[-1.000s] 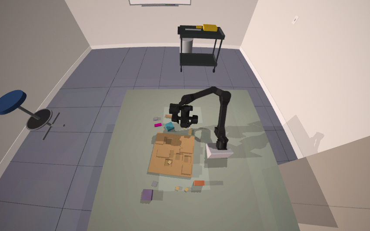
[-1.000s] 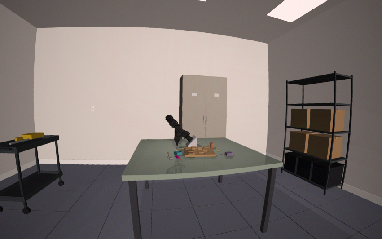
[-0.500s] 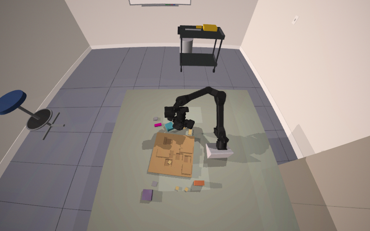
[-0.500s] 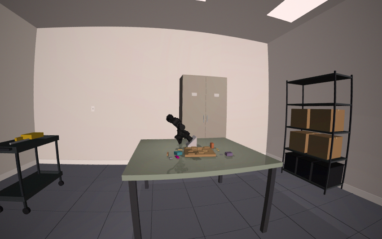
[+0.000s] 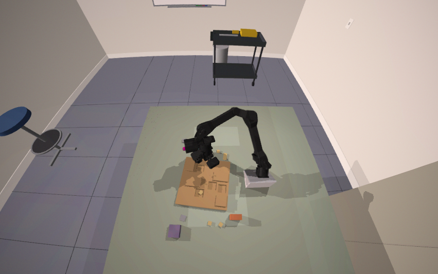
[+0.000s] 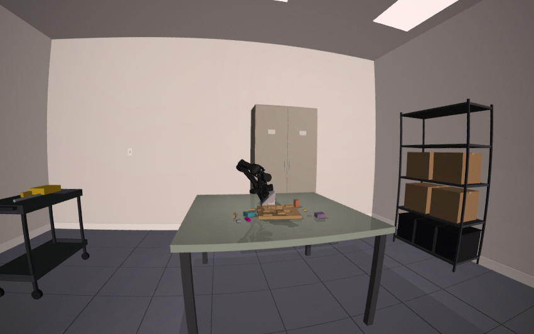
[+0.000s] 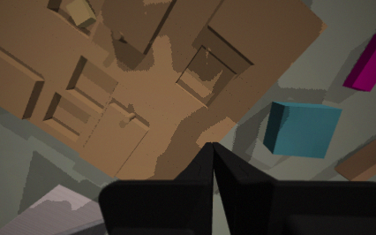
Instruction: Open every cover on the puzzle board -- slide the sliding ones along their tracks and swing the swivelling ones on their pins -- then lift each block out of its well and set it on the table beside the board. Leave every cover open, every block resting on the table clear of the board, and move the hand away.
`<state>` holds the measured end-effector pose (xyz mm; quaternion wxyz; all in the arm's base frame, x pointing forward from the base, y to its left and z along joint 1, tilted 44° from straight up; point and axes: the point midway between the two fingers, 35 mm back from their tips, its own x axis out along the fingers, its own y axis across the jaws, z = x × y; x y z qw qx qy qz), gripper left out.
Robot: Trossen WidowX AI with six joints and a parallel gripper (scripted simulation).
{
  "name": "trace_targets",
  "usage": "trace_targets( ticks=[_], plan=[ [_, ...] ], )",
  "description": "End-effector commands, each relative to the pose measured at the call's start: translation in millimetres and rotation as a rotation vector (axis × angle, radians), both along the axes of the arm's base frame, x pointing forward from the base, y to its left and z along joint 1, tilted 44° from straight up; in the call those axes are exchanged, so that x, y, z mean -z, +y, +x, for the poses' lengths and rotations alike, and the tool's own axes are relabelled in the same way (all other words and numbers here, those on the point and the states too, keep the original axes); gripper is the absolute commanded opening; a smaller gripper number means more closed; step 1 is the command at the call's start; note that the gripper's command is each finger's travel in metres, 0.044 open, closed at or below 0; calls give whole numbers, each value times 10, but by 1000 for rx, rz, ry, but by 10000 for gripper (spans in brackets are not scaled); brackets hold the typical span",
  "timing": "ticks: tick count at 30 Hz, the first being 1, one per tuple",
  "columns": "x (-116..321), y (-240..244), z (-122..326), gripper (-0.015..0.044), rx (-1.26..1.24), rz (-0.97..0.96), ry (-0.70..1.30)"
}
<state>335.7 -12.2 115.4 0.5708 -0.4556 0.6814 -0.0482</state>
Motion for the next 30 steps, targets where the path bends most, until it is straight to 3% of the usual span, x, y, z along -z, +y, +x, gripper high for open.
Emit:
trace_targets(
  ticks=[1,30],
  plan=[
    [122,137,67,0,91,12,-79],
    [1292,1276,256,0,881,62,-820]
  ],
)
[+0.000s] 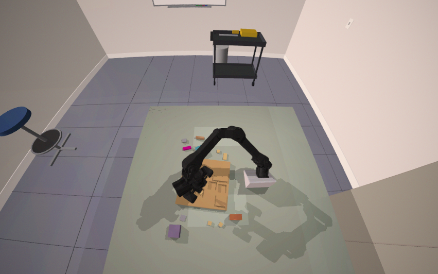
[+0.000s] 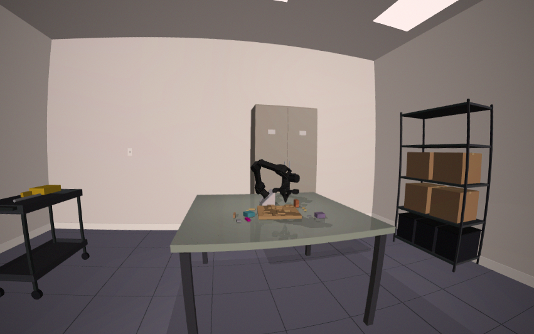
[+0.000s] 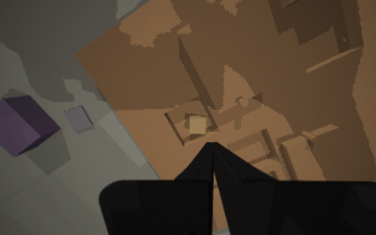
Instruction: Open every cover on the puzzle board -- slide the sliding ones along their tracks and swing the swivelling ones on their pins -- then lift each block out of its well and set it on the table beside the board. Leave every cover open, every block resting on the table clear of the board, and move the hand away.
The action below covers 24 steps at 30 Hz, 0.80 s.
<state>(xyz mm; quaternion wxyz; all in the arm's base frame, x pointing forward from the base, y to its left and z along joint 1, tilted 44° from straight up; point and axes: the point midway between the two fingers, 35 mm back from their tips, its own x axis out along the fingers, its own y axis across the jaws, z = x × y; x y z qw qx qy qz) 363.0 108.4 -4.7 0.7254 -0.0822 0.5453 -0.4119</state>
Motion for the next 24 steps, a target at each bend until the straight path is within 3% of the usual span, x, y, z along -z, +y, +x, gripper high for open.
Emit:
trace_targets(
  ticks=[1,24],
  plan=[
    [99,76,-19,0,57,2,-49],
    [468,-273,35,0,57,0,-50]
  ],
)
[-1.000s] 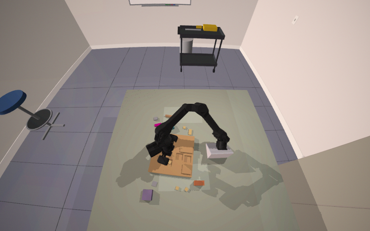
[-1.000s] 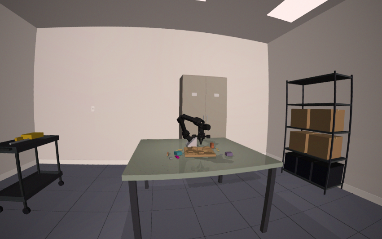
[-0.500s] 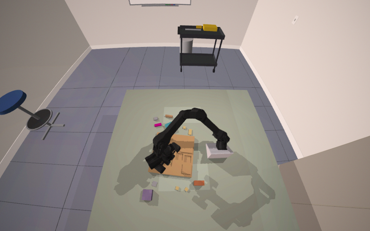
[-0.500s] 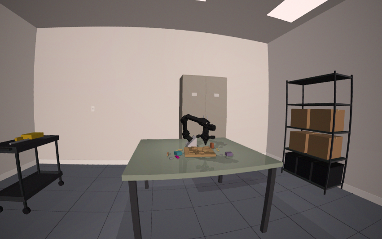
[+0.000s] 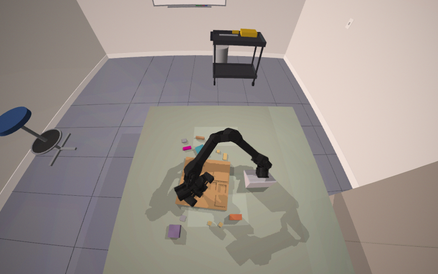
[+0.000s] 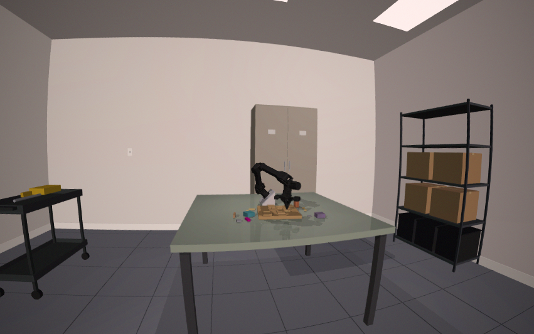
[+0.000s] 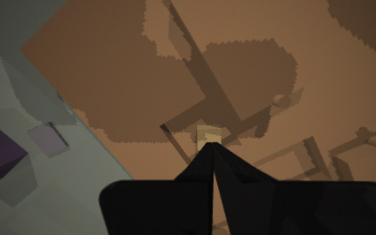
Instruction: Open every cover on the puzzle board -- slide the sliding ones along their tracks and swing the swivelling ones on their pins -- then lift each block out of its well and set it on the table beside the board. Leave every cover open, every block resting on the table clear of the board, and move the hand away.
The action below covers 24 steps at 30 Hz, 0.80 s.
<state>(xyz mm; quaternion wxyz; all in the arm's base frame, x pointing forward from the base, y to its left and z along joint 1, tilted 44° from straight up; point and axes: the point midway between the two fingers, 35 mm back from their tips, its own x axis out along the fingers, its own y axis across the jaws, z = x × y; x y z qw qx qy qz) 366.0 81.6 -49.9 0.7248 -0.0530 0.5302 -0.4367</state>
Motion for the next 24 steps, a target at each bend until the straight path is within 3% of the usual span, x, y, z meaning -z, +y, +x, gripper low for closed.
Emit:
trace_targets(
  ticks=[1,24],
  plan=[
    [19,-10,5,0,-9,-3,0],
    [118,-79,76,0,-9,-3,-1]
  ],
)
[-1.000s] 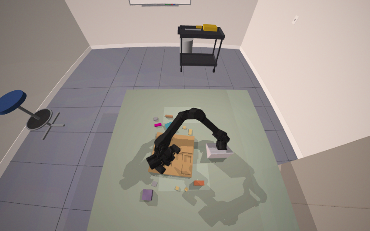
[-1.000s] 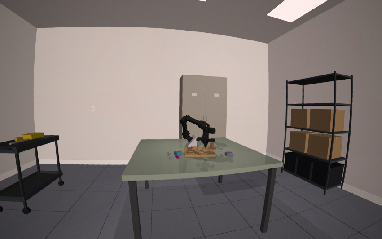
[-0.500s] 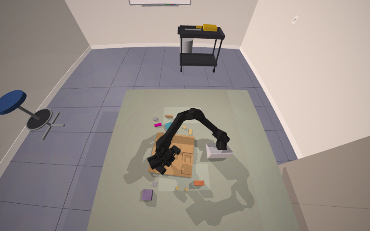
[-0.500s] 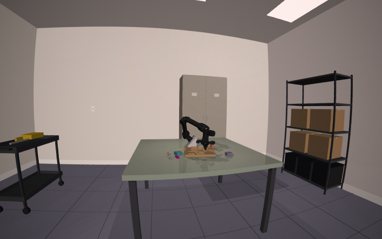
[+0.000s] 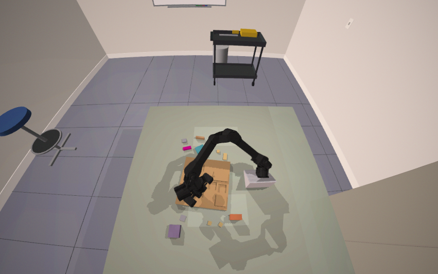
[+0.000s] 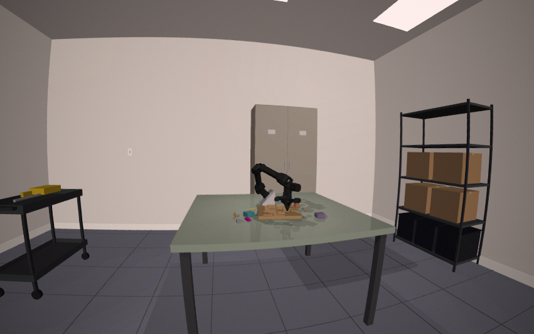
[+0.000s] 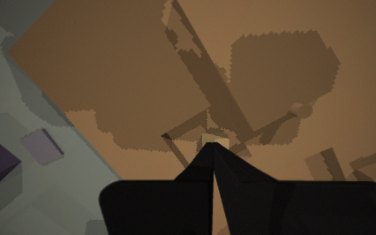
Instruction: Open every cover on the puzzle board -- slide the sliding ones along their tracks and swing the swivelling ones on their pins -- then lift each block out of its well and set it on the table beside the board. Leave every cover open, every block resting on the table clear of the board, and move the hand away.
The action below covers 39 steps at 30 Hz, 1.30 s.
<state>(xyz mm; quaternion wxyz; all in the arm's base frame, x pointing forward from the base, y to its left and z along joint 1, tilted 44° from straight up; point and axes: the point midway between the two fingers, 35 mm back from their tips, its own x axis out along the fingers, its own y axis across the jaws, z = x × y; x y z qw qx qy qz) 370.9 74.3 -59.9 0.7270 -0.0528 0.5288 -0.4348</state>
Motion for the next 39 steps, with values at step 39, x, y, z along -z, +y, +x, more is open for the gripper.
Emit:
trace_targets(
  ticks=[39],
  plan=[
    [-388,409,0,144,-2,-2,2]
  ],
)
